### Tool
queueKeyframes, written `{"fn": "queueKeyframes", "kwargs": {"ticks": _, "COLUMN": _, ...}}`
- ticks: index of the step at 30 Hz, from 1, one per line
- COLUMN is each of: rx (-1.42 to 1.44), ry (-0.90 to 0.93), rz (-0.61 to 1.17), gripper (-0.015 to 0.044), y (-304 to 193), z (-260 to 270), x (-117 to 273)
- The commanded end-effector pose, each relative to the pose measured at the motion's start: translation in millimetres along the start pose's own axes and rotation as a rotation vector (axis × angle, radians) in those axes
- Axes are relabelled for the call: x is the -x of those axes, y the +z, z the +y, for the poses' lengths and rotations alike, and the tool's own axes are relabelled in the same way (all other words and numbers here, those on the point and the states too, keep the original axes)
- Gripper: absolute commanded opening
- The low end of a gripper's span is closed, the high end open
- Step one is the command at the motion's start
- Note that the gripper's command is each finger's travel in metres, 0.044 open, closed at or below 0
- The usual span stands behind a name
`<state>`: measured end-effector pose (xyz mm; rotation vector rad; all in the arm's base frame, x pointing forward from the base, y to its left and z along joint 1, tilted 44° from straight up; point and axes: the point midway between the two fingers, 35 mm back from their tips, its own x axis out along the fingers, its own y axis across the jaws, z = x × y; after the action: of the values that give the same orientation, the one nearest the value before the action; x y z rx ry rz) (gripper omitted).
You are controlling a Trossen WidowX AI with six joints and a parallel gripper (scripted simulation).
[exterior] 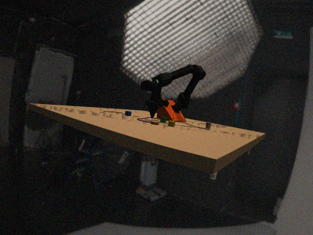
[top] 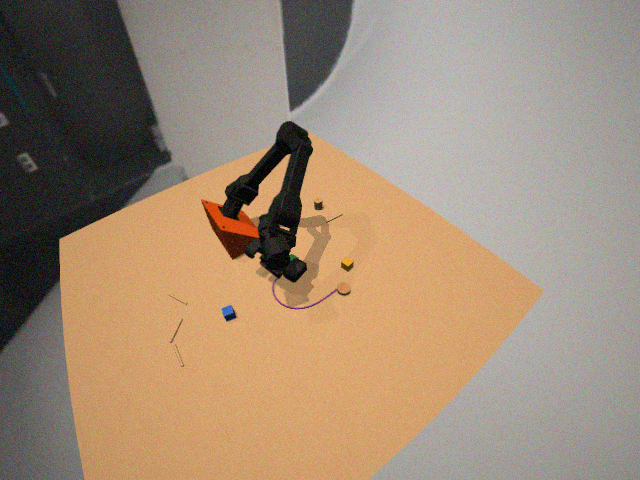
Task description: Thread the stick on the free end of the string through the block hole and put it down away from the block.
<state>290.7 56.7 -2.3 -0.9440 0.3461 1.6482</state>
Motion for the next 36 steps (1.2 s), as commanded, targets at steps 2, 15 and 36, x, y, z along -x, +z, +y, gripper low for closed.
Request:
{"fn": "queueKeyframes", "kwargs": {"ticks": 2, "rx": -0.002, "ry": 0.000, "rz": -0.004, "gripper": 0.0000, "y": 8.8, "z": 1.5, "x": -0.6}}
{"fn": "queueKeyframes", "kwargs": {"ticks": 15, "rx": -0.003, "ry": 0.000, "rz": -0.004, "gripper": 0.0000, "y": 26.5, "z": 1.7, "x": -0.6}}
{"fn": "queueKeyframes", "kwargs": {"ticks": 36, "rx": 0.001, "ry": 0.000, "rz": -0.001, "gripper": 0.0105, "y": 42.1, "z": 0.2, "x": 0.2}}
